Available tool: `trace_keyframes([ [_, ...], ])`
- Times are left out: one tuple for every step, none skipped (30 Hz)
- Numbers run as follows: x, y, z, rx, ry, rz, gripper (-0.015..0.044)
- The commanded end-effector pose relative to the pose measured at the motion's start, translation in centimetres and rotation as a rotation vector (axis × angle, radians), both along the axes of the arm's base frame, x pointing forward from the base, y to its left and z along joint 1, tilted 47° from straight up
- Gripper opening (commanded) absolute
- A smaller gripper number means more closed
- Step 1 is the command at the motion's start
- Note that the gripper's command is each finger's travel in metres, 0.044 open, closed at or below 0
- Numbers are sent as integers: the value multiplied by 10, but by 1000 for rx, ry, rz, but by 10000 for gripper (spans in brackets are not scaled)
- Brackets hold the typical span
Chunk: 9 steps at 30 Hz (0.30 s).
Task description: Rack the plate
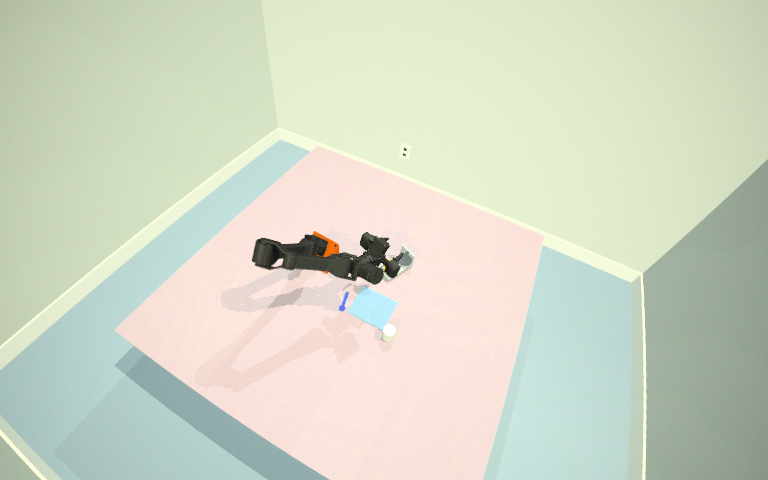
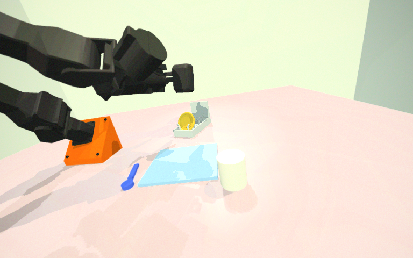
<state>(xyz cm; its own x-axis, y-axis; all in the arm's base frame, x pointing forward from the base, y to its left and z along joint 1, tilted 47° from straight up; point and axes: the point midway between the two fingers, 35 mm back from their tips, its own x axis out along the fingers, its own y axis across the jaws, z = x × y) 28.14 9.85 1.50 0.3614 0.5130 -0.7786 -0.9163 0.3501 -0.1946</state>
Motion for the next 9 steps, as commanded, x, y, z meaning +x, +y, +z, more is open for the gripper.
trace_keyframes([
  [0,3,1,-27,70,-57,400],
  [0,4,0,-37,95,-77,400],
  [-1,4,0,-48,120,-96,400],
  [-2,5,0,-59,143,-116,400],
  [-3,5,-1,-71,167,-137,400],
  [-4,6,-1,-85,190,-158,400],
  [-5,6,-1,-98,213,-179,400],
  [-6,6,0,-112,235,-200,400],
  [-8,6,0,-127,256,-221,400],
])
